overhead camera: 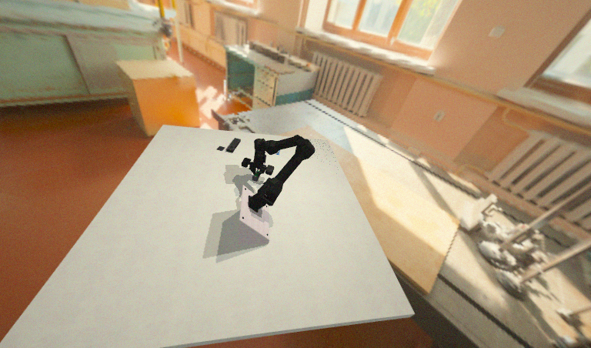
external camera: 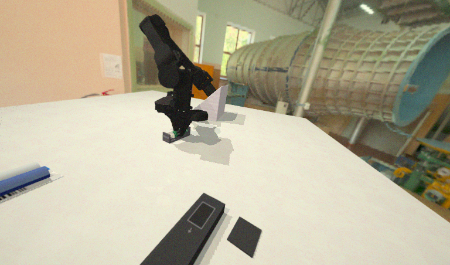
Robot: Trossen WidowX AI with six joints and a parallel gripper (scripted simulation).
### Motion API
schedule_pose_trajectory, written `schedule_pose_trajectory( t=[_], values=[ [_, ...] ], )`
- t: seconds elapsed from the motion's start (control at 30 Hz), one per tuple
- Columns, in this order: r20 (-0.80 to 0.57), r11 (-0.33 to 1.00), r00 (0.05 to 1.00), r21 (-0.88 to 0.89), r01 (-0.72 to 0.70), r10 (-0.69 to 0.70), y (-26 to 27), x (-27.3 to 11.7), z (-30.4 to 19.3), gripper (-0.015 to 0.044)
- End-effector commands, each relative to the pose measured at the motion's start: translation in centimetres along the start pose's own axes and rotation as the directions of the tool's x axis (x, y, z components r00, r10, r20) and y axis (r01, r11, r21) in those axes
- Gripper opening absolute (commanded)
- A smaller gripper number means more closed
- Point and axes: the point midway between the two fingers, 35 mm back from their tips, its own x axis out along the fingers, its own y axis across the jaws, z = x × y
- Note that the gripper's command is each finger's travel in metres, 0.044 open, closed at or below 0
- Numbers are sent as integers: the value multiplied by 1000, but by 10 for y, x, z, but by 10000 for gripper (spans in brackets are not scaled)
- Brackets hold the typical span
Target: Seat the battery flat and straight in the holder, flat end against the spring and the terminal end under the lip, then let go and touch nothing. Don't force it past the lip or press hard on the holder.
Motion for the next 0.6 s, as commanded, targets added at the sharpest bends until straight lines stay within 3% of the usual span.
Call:
schedule_pose_trajectory(
  t=[0.0,0.57],
  values=[
    [9,1000,1000,-6,0,1,0,-2,-1,69],
    [13,1000,1000,-5,-4,4,-1,-1,-1,69]
  ],
)
